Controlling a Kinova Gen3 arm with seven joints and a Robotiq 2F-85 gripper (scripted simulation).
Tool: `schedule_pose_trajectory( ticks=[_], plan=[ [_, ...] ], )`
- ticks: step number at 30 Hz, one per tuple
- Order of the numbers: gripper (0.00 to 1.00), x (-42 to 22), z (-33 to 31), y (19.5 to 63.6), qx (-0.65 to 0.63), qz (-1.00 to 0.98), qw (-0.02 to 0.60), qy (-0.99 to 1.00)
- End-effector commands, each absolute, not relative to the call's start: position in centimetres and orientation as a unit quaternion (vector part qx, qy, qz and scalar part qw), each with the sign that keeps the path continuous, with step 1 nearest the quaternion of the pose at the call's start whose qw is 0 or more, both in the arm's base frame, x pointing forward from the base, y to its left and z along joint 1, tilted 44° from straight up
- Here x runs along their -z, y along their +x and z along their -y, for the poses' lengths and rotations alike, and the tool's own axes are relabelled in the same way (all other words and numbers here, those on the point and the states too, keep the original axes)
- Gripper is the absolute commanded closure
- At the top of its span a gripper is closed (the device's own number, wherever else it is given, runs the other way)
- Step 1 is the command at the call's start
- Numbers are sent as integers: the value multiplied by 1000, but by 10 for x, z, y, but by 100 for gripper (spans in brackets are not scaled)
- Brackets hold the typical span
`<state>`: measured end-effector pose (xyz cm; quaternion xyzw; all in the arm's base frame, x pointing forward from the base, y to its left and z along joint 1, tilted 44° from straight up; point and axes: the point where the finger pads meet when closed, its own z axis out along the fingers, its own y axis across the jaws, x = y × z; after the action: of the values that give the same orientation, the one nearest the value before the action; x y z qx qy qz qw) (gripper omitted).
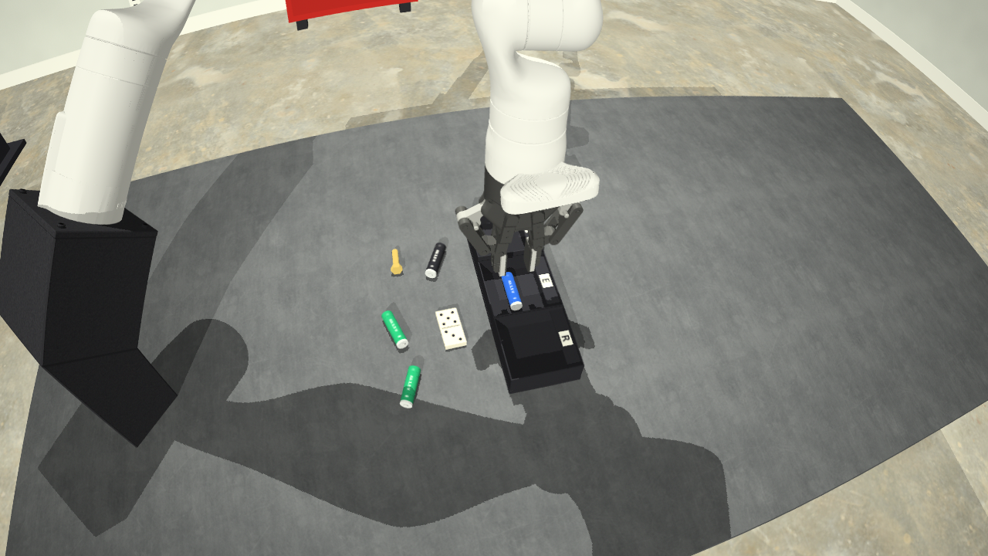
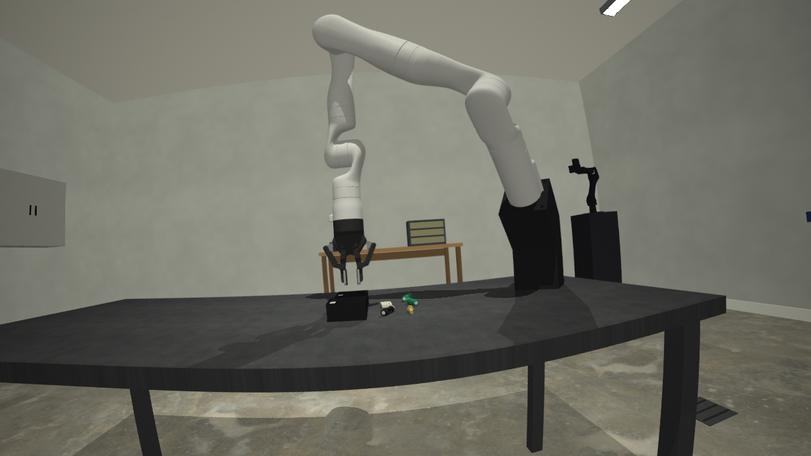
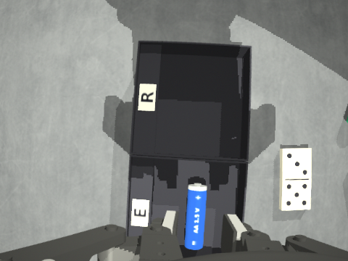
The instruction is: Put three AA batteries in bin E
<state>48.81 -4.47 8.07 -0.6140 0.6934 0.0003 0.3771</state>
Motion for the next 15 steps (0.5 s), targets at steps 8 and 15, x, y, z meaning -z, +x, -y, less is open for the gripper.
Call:
schedule_pose_trajectory(
  ticks=[8,15],
  plan=[
    [71,-60,55,464,-38,-751,374,-543],
    [71,-24,73,422,-72,-797,369,-473]
  ],
)
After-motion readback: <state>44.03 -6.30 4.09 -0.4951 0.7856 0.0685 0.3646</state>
